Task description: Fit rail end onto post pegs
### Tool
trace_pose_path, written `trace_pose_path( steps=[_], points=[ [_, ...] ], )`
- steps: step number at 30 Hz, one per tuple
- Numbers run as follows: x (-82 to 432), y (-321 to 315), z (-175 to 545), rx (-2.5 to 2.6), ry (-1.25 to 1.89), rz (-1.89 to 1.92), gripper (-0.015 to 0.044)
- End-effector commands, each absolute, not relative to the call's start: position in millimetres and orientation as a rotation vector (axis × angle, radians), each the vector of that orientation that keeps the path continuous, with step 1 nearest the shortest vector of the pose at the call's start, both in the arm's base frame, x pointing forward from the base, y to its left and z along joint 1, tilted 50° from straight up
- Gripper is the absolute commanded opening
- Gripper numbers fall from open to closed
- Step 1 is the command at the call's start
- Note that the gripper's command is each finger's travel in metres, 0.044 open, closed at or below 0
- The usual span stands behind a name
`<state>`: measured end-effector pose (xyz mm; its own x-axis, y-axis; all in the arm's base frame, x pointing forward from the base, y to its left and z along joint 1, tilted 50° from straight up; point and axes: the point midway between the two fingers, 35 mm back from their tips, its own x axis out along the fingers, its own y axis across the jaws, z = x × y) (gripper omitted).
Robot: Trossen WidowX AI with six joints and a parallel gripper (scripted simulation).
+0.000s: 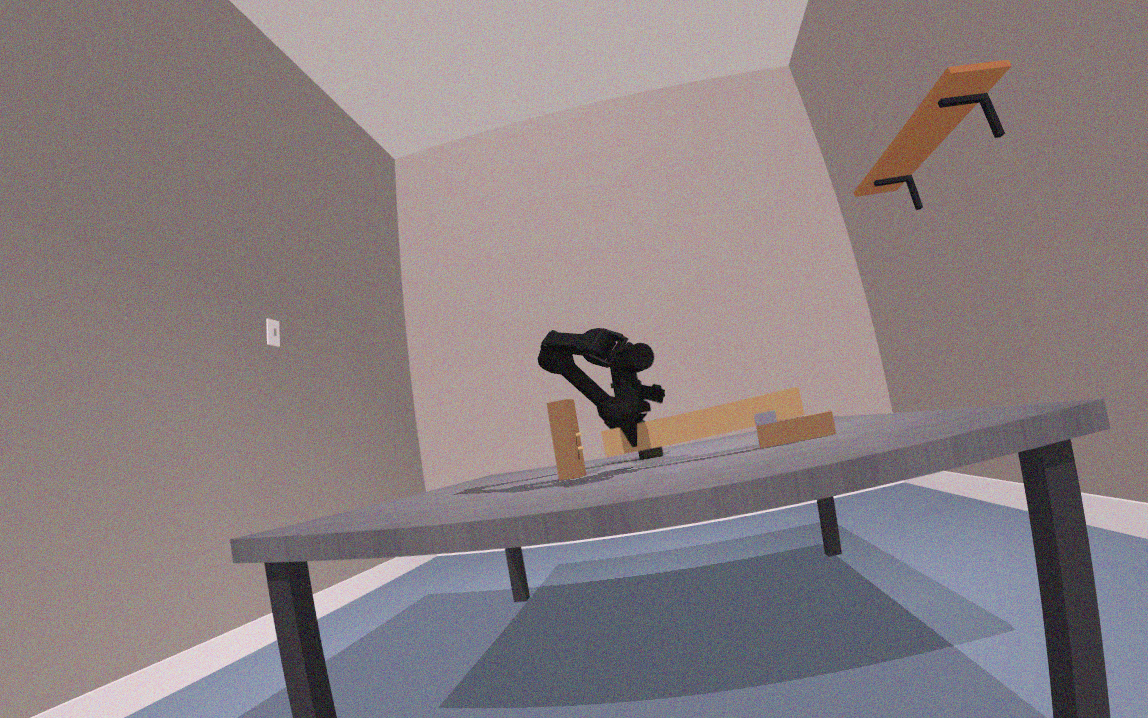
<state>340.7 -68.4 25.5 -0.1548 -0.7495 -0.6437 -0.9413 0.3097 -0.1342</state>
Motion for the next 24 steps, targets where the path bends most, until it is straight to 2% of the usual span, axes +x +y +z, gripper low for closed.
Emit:
trace_pose_path(
  steps=[1,24],
  points=[
    [343.8,-61.1,28.0,-1.494,1.943,0.403,0.0],
    [345.4,-52.3,35.5,-1.494,1.943,0.404,0.0]
  ],
)
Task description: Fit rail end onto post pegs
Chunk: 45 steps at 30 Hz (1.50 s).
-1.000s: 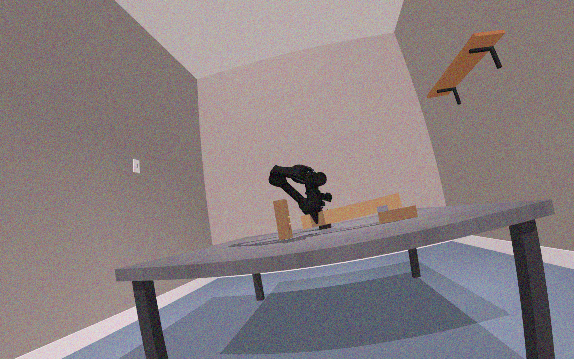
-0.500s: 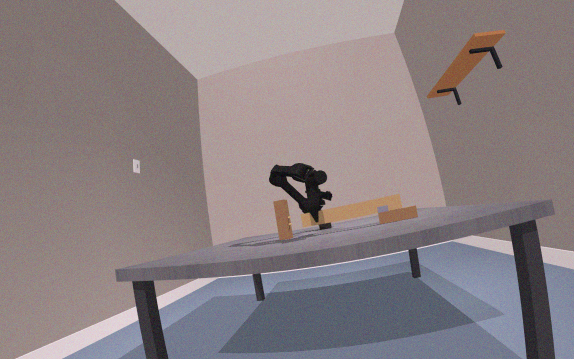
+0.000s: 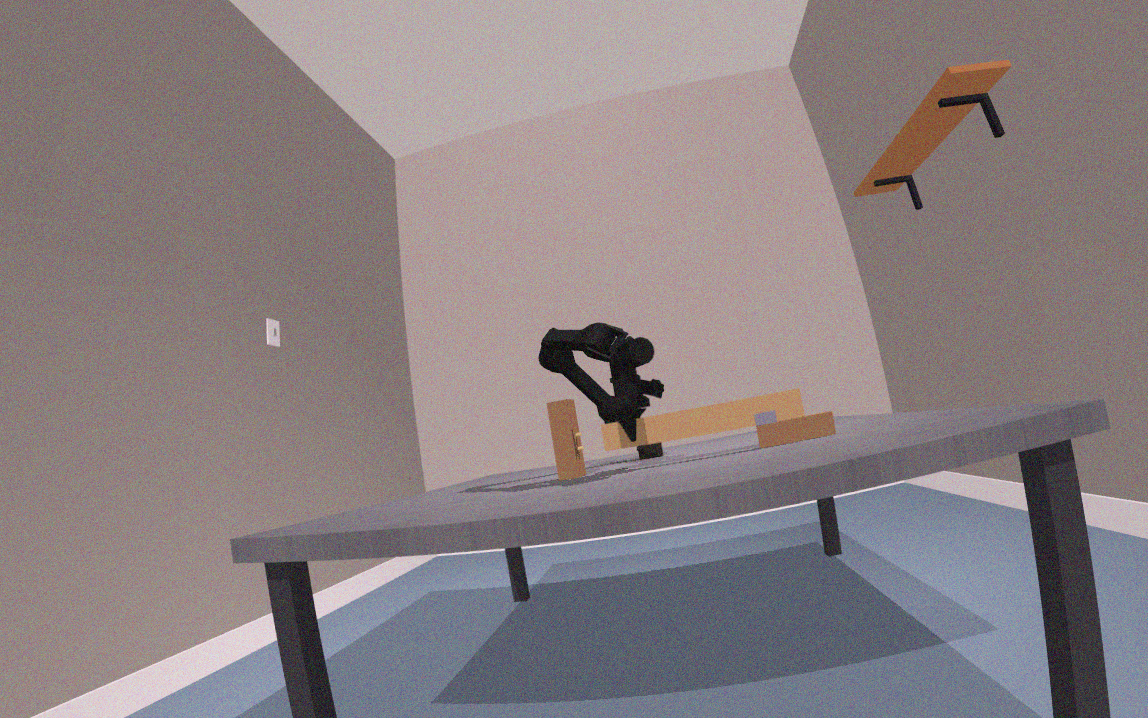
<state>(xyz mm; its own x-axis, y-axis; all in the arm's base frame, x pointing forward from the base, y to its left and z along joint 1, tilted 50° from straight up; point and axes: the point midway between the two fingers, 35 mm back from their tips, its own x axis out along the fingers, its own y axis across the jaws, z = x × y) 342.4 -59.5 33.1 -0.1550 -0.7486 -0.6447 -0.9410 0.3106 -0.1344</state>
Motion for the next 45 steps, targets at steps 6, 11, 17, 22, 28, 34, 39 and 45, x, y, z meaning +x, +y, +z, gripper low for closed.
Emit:
trace_pose_path(
  steps=[6,11,17,22,28,34,39,45],
  points=[
    [345.1,-53.8,34.2,-1.494,1.943,0.404,0.0],
    [344.6,-55.6,32.6,-1.494,1.943,0.404,0.0],
    [343.9,-57.6,30.8,-1.494,1.943,0.404,0.0],
    [343.9,-57.0,31.2,-1.494,1.943,0.404,0.0],
    [344.0,-55.3,32.6,-1.494,1.943,0.404,0.0],
    [344.1,-54.2,33.5,-1.494,1.943,0.404,0.0],
    [343.9,-54.6,33.7,-1.494,1.943,0.404,0.0],
    [343.3,-56.3,34.1,-1.494,1.943,0.404,0.0]
  ],
)
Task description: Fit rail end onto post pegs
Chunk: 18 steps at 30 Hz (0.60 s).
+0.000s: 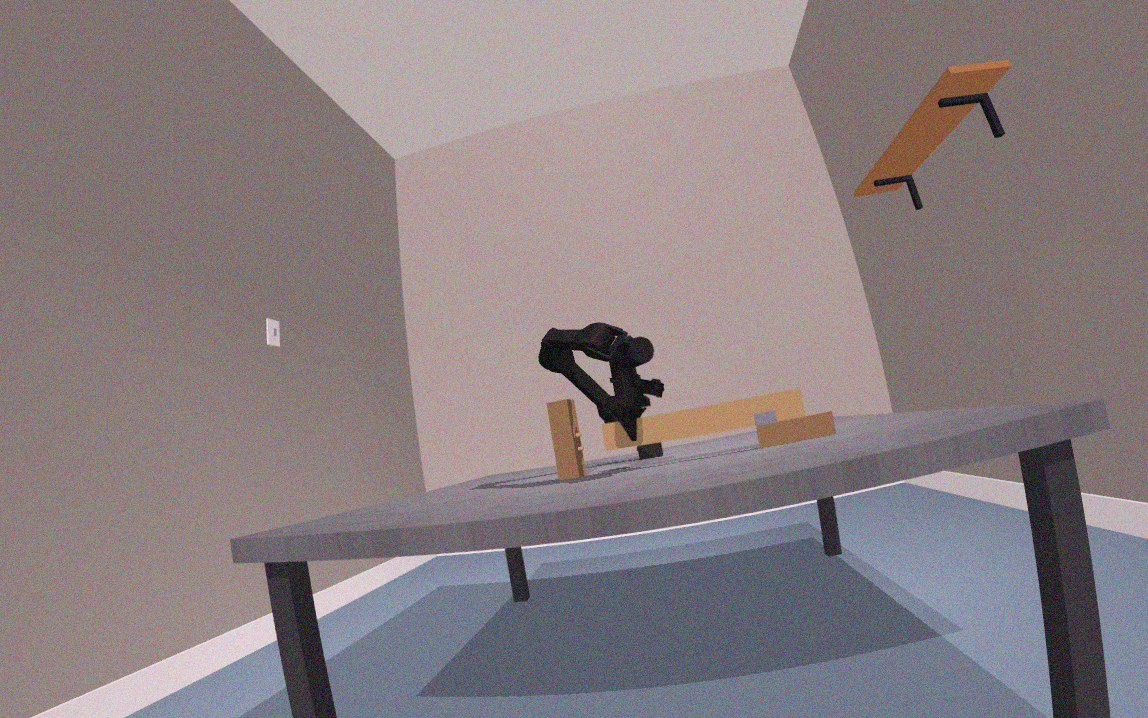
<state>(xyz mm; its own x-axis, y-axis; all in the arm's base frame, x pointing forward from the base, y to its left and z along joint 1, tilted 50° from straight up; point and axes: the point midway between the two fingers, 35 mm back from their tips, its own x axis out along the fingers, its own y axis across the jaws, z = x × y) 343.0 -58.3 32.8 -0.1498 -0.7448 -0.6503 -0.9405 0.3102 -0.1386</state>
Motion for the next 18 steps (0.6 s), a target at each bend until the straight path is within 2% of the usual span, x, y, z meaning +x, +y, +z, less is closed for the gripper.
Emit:
trace_pose_path(
  steps=[1,18],
  points=[
    [343.2,-56.6,34.1,-1.494,1.943,0.404,0.0],
    [341.4,-61.6,35.4,-1.494,1.943,0.404,0.0]
  ],
)
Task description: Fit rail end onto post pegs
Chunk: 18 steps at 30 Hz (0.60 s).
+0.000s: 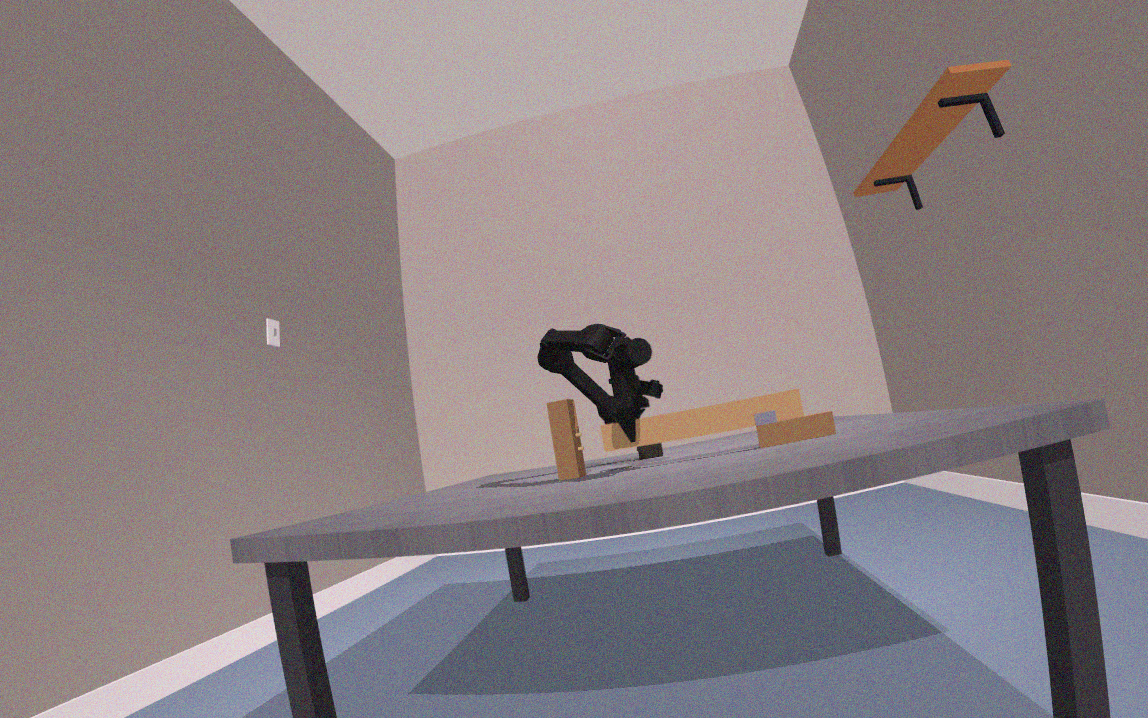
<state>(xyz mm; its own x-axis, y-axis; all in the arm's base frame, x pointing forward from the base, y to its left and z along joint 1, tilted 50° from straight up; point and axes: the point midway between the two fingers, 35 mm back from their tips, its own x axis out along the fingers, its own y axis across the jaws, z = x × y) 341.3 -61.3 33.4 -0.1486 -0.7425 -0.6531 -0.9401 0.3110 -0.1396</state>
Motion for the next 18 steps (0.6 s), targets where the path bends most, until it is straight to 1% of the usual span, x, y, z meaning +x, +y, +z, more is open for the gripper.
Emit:
trace_pose_path(
  steps=[1,18],
  points=[
    [341.3,-61.9,35.5,-1.494,1.943,0.404,0.0],
    [340.1,-64.5,40.0,-1.494,1.943,0.404,0.0]
  ],
)
